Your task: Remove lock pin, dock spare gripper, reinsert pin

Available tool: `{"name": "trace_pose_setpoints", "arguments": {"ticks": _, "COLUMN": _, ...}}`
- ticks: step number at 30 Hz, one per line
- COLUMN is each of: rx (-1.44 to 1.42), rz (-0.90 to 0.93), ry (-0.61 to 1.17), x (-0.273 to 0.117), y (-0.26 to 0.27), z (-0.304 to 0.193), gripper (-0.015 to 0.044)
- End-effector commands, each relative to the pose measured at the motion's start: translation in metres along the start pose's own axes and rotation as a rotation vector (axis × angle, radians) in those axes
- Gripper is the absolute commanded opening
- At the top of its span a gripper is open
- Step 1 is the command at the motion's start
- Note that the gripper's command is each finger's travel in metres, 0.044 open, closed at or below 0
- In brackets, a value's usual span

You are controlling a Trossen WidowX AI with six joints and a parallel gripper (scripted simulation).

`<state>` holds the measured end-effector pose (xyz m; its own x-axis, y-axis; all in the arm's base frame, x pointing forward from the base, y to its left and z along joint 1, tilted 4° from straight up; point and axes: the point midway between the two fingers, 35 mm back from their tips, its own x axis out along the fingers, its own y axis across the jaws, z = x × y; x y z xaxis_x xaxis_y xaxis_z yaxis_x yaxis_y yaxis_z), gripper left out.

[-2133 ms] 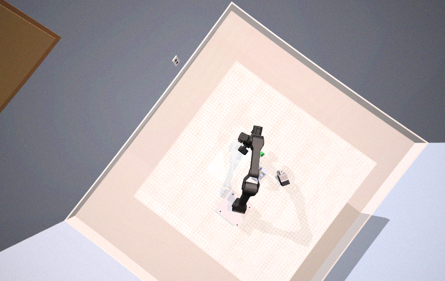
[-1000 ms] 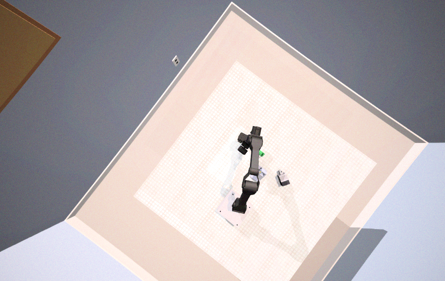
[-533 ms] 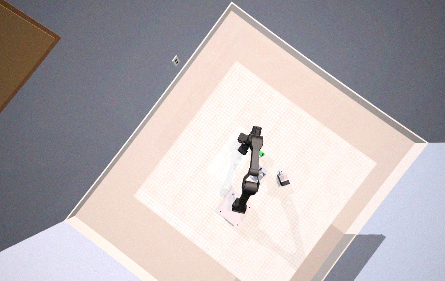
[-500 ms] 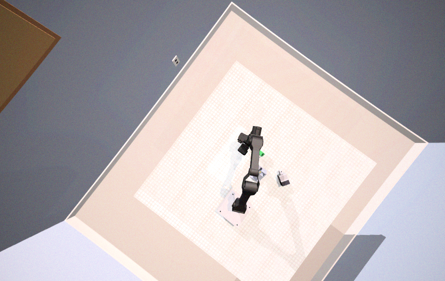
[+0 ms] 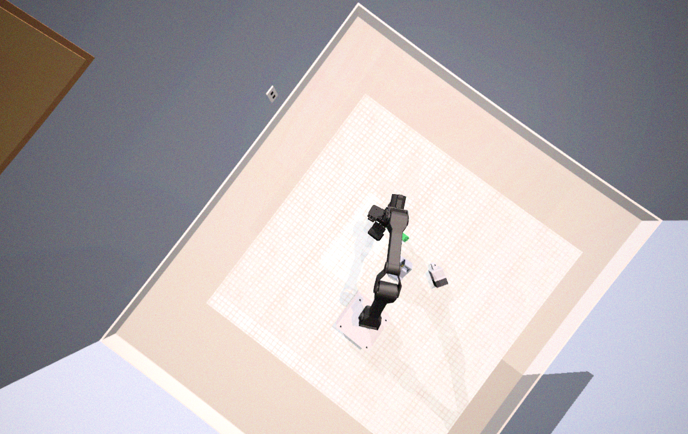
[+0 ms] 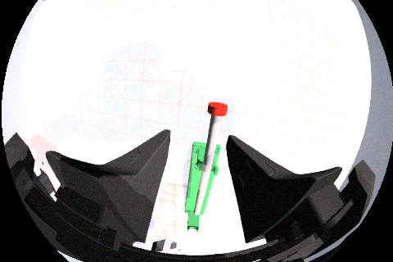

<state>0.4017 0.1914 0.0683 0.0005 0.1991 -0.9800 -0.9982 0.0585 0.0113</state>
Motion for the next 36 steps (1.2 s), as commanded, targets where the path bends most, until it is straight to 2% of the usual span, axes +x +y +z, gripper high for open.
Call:
{"name": "trace_pose_setpoints", "arguments": {"ticks": 1, "rx": 0.000, "rz": -0.001, "ry": -0.001, "x": -0.010, "y": 0.001, "z": 0.001, "gripper": 0.0200}}
{"name": "trace_pose_setpoints", "arguments": {"ticks": 16, "rx": 0.004, "rz": 0.016, "ry": 0.008, "x": -0.037, "y": 0.006, "z": 0.004, "gripper": 0.0200}}
{"name": "trace_pose_setpoints", "arguments": {"ticks": 21, "rx": 0.004, "rz": 0.018, "ry": 0.009, "x": -0.028, "y": 0.006, "z": 0.003, "gripper": 0.0331}}
{"name": "trace_pose_setpoints", "arguments": {"ticks": 23, "rx": 0.001, "rz": 0.003, "ry": 0.012, "x": -0.037, "y": 0.004, "z": -0.004, "gripper": 0.0279}}
{"name": "trace_pose_setpoints", "arguments": {"ticks": 27, "rx": -0.015, "rz": -0.083, "ry": 0.038, "x": -0.089, "y": 0.001, "z": -0.043, "gripper": 0.0180}}
{"name": "trace_pose_setpoints", "arguments": {"ticks": 33, "rx": -0.017, "rz": -0.098, "ry": 0.044, "x": -0.098, "y": 0.002, "z": -0.050, "gripper": 0.0180}}
{"name": "trace_pose_setpoints", "arguments": {"ticks": 36, "rx": -0.017, "rz": -0.098, "ry": 0.044, "x": -0.084, "y": -0.001, "z": -0.051, "gripper": 0.0180}}
